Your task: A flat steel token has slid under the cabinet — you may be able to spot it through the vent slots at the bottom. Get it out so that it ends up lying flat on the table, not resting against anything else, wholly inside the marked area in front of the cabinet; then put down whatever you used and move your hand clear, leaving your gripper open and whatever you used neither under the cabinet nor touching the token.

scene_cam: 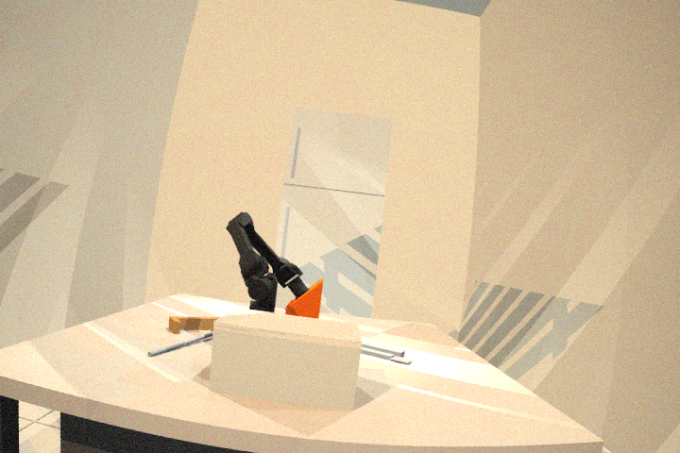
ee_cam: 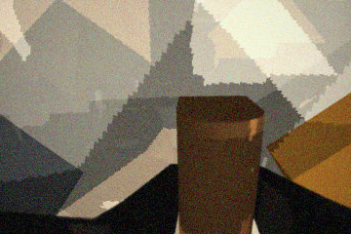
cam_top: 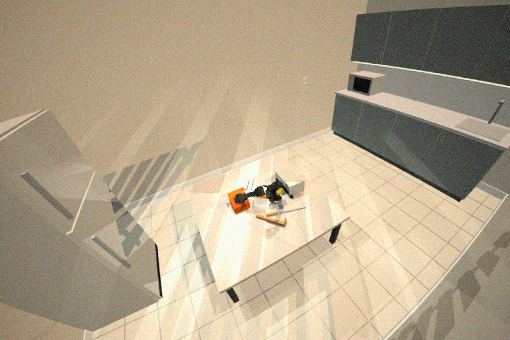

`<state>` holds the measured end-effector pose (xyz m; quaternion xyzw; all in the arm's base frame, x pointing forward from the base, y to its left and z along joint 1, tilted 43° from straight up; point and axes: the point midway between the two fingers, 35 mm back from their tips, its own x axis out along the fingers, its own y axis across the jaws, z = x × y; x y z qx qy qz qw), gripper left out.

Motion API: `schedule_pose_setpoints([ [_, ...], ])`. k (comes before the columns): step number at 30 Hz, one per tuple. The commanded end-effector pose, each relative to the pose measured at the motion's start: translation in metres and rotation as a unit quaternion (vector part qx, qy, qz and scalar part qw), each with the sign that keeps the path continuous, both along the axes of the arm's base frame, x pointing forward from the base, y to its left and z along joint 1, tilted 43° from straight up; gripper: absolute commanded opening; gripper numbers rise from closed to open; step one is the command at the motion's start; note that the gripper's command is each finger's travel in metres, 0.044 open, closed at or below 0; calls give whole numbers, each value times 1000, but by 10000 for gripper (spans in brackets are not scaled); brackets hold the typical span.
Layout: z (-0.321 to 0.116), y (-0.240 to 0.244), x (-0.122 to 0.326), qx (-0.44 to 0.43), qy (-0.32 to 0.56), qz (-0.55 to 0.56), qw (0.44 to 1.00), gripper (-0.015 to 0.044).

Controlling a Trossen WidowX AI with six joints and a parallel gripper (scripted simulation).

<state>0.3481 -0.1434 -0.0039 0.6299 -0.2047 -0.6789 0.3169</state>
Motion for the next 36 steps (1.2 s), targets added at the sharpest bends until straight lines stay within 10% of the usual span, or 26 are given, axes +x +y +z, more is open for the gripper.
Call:
schedule_pose_setpoints([
  [1,0,1,5,0,-2,-1,1000,0],
  [36,-5,6,38,0,-3,-1,1000,0],
])
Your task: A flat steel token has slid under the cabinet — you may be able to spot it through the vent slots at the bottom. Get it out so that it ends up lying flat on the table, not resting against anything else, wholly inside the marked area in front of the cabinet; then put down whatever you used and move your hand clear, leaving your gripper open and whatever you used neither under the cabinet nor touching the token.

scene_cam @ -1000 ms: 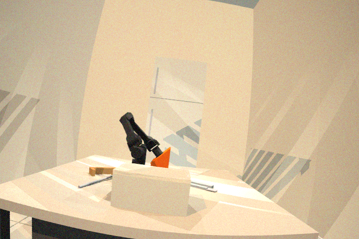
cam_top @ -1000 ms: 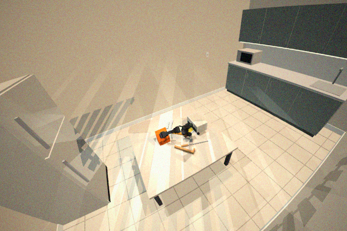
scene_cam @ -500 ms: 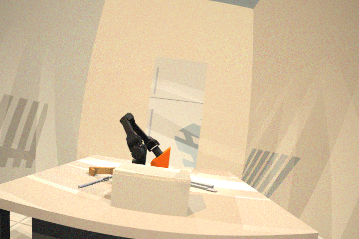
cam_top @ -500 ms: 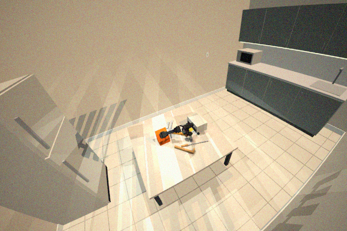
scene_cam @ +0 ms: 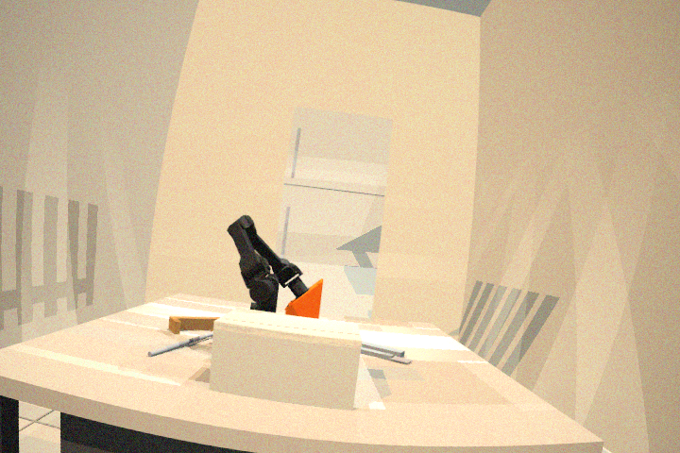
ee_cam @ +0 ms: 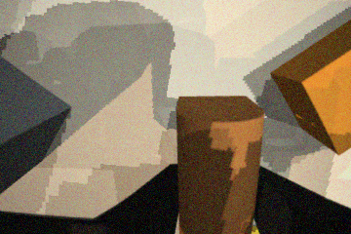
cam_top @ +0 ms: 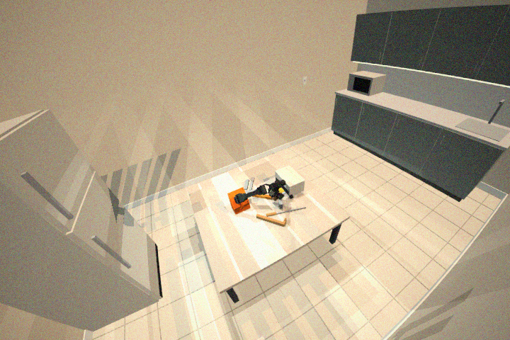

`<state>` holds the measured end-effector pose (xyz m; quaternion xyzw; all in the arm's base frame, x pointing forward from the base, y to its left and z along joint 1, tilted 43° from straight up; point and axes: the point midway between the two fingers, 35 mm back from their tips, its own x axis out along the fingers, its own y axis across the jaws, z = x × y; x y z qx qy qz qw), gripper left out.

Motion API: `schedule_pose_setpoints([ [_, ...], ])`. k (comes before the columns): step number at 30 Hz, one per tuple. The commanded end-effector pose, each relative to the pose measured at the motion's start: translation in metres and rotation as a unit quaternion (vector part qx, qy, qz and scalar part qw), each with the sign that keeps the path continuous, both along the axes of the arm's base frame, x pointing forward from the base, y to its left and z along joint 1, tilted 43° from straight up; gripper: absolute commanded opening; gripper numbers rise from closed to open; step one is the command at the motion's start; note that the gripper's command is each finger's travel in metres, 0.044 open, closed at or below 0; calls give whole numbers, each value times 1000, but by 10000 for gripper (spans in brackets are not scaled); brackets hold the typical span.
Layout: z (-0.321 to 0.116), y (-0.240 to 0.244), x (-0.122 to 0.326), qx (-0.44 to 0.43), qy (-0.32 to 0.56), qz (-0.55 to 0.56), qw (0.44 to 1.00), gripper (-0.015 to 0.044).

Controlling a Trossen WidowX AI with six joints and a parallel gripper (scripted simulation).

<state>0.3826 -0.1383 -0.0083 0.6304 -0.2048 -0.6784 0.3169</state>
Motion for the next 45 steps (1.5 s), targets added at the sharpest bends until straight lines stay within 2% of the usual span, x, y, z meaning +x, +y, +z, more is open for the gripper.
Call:
schedule_pose_setpoints([
  [1,0,1,5,0,-2,-1,1000,0],
  [29,-4,5,29,0,-3,-1,1000,0],
  [45,-18,17,28,0,-3,-1,1000,0],
])
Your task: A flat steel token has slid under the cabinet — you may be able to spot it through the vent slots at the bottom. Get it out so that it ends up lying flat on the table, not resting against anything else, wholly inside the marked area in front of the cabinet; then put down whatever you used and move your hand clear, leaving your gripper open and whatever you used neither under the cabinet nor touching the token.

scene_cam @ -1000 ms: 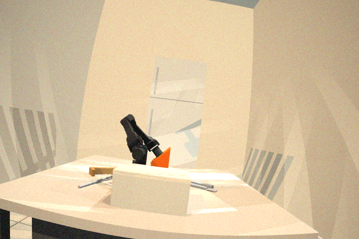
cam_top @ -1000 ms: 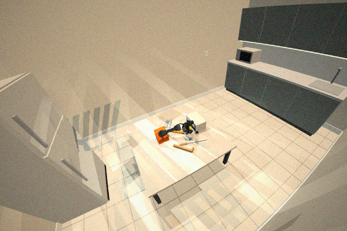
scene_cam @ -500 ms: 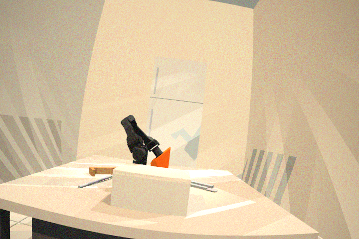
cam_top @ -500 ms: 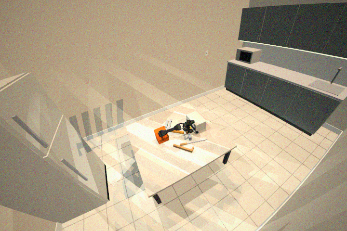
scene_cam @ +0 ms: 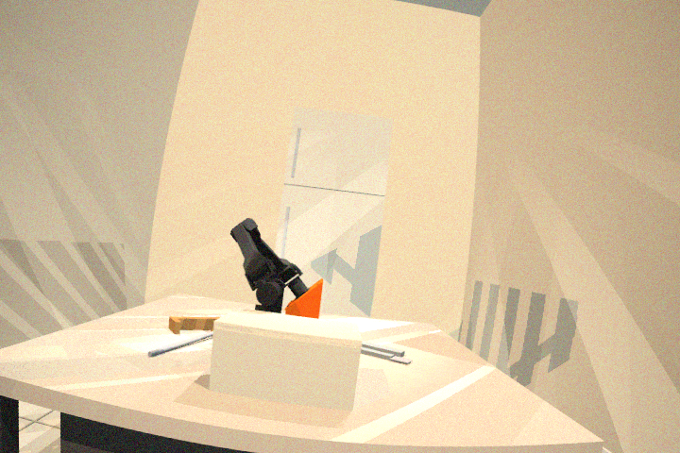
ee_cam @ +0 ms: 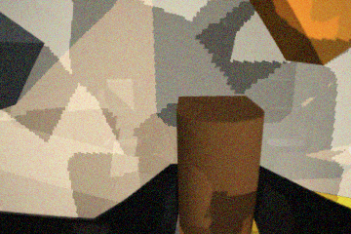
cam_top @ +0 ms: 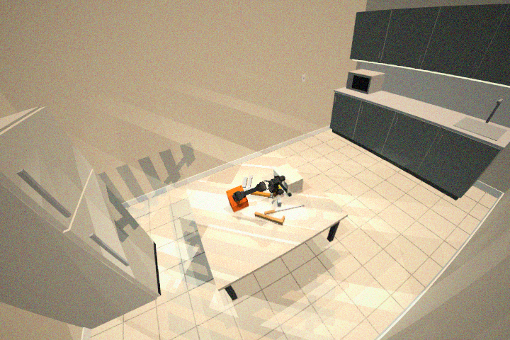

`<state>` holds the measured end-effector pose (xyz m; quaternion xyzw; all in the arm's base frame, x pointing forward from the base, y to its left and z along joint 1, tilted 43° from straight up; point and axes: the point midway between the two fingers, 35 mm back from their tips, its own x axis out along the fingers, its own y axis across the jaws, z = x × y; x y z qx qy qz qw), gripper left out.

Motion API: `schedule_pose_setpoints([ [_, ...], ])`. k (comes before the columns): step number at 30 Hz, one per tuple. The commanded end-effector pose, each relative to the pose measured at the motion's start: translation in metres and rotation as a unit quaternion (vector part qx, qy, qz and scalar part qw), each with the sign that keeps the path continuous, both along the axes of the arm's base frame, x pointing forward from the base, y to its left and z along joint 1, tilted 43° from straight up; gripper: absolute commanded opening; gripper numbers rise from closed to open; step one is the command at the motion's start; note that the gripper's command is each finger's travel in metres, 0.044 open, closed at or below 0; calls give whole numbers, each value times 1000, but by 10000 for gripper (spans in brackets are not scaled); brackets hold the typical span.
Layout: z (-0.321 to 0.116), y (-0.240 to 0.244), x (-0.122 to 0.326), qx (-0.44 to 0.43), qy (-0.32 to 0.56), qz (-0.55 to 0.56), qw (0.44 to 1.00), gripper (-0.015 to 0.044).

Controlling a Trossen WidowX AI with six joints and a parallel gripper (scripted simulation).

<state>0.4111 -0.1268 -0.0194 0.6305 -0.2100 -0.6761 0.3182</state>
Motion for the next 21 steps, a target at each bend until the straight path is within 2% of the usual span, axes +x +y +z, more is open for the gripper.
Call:
schedule_pose_setpoints([
  [1,-7,6,-1,5,0,0,1000,0],
  [21,-11,10,-7,5,0,0,1000,0],
])
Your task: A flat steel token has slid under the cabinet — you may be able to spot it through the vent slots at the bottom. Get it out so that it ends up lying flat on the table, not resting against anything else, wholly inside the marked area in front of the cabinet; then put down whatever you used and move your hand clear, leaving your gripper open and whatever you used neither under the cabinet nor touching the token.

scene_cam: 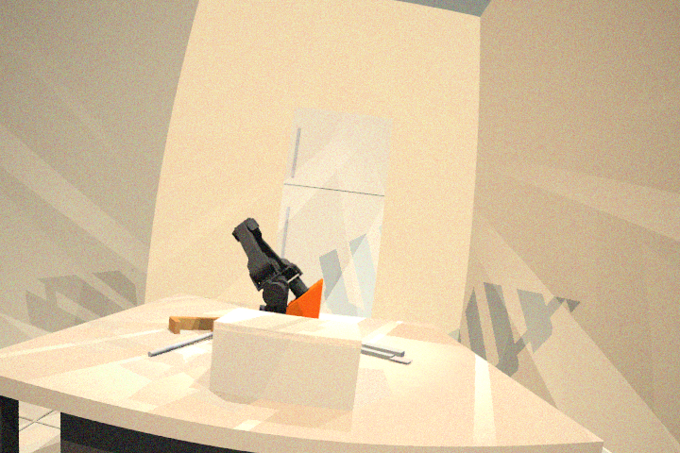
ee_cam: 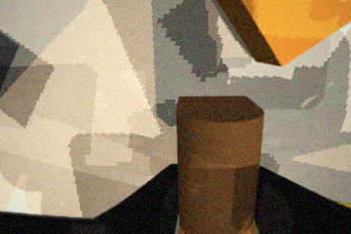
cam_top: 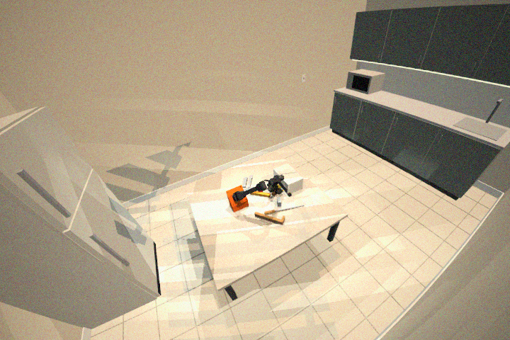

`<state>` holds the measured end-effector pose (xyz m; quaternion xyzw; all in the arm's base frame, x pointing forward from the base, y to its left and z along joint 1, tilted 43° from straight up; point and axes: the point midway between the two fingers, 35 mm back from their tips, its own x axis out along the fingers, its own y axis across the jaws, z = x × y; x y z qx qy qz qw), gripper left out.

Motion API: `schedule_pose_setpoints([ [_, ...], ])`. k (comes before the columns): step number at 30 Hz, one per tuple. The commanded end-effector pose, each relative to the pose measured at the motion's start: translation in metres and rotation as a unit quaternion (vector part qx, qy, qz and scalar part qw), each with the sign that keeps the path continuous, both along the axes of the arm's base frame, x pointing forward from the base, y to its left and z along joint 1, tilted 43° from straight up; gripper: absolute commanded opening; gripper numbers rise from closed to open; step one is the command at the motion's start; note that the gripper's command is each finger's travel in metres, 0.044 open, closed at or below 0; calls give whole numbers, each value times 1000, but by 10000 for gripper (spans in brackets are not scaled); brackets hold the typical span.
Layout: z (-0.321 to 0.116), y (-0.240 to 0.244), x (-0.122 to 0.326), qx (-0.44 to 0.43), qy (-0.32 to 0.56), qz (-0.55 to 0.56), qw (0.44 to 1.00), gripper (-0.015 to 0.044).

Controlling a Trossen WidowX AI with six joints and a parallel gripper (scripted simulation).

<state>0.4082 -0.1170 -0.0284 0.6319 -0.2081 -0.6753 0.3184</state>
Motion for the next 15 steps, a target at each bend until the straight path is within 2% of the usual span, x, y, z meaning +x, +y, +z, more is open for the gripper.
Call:
schedule_pose_setpoints([
  [1,-2,0,-5,4,1,-1,1000,0],
  [15,0,-2,-17,4,1,-1,1000,0],
])
